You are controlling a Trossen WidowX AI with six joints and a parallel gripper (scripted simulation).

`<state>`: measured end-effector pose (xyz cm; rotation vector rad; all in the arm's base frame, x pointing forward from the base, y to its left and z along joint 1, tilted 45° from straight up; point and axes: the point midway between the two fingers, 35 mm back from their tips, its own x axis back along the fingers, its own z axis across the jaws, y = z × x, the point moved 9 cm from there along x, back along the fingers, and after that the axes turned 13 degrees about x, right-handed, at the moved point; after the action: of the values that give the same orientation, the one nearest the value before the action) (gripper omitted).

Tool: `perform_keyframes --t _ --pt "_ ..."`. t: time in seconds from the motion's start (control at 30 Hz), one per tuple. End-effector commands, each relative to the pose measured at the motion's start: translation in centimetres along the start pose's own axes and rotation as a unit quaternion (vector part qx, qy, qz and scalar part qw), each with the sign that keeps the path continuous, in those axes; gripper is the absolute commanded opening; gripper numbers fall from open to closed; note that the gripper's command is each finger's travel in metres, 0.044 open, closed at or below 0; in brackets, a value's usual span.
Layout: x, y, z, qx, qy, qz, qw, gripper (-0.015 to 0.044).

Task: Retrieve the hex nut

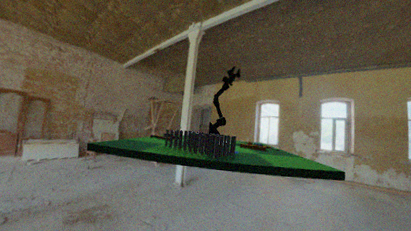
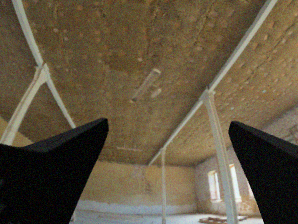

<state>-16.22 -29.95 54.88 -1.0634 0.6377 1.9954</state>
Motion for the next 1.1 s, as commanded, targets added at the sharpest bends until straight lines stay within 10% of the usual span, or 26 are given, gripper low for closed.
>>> perform_keyframes --t 0.0,0.53,1.07 --pt "-0.9 -3.8 4.2 0.029 0.025 0.024 0.999 0.044" --pt "-1.4 -25.9 15.4 0.184 0.119 0.158 0.963 0.044" --pt "3.0 -48.3 10.8 0.319 0.129 0.326 0.881 0.044"
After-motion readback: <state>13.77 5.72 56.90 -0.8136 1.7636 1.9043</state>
